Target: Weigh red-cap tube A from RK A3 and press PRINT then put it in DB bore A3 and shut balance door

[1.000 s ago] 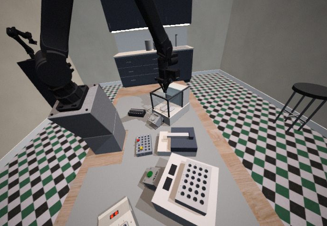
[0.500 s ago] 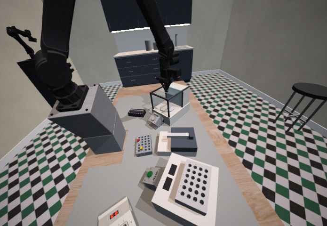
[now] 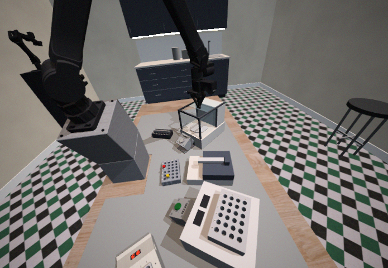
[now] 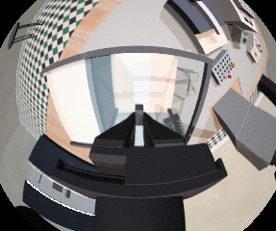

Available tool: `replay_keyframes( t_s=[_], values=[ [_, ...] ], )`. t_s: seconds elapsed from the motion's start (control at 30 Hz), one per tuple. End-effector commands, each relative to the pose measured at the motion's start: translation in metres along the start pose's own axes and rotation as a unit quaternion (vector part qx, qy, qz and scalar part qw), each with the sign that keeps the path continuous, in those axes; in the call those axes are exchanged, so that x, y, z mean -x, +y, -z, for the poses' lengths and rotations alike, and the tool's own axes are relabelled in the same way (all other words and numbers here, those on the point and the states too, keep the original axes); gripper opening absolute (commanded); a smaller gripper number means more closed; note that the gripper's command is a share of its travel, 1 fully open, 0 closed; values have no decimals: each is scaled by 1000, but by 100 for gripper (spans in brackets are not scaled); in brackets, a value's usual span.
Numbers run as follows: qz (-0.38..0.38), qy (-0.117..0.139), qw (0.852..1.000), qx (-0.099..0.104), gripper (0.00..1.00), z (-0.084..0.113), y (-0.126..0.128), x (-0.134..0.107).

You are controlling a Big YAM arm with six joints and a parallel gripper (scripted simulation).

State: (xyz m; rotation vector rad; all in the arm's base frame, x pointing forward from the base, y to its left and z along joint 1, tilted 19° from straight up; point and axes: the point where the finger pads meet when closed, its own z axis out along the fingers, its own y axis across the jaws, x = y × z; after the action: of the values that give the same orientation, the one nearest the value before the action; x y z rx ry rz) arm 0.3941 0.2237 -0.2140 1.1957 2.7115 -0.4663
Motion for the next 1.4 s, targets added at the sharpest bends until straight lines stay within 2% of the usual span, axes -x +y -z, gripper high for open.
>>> replay_keyframes(
  t_s=[0.0,1.37],
  values=[
    [-3,-5,1000,15,6,3,26,-2],
    [-4,-5,1000,16,6,4,63,-1]
  ],
)
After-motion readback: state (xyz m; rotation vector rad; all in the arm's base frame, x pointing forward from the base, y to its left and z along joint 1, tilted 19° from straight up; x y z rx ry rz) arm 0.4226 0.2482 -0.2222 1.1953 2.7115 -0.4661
